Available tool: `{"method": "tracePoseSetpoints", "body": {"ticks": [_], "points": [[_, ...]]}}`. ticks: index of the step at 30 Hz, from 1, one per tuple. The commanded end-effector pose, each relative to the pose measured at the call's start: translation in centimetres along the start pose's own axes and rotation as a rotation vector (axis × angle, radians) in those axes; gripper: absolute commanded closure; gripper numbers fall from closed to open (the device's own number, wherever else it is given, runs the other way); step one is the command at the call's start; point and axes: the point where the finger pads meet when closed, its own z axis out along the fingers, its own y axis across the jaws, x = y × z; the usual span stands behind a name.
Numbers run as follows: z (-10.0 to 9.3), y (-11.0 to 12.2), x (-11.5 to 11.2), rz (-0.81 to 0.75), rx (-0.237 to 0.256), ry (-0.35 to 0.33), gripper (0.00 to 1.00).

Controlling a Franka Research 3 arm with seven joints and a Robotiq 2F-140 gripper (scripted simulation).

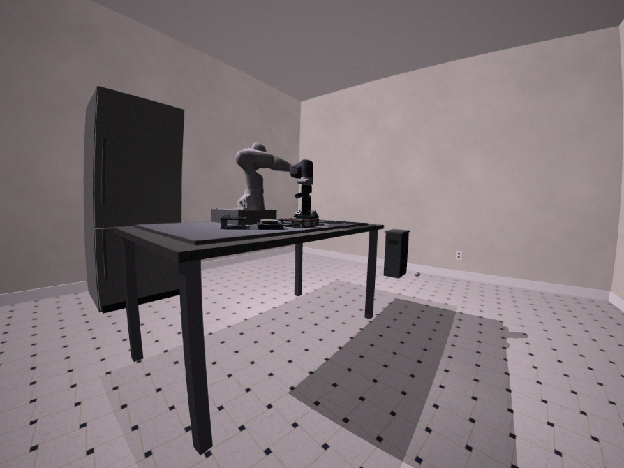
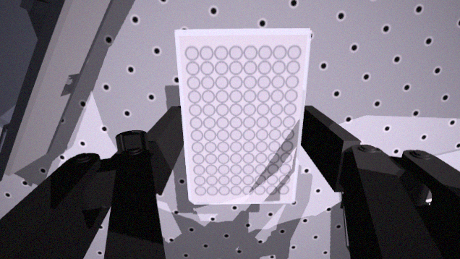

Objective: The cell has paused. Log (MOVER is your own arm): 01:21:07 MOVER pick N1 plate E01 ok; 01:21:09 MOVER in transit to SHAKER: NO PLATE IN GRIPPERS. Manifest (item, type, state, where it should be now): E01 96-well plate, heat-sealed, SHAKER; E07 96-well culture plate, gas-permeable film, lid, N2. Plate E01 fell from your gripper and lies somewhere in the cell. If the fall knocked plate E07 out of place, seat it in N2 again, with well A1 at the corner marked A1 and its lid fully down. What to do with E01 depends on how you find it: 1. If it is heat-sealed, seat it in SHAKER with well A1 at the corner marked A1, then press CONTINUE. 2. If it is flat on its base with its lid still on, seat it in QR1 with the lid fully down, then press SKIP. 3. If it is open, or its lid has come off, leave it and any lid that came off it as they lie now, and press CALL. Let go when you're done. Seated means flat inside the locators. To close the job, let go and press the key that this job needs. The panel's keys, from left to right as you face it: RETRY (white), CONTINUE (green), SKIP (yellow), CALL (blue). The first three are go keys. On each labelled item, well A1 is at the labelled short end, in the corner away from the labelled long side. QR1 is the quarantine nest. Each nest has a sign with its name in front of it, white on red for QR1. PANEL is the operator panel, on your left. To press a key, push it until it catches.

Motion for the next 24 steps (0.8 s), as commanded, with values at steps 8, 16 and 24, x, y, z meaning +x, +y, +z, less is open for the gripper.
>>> {"method": "tracePoseSetpoints", "body": {"ticks": [8, 16, 24], "points": [[-0.25, 0.03, 0.22, 0.003, -0.001, 0.006, 0.9], [-0.3, 0.03, 0.22, 0.003, -0.001, 0.006, 0.9], [-0.33, 0.03, 0.22, 0.003, -0.001, 0.006, 0.9]]}}
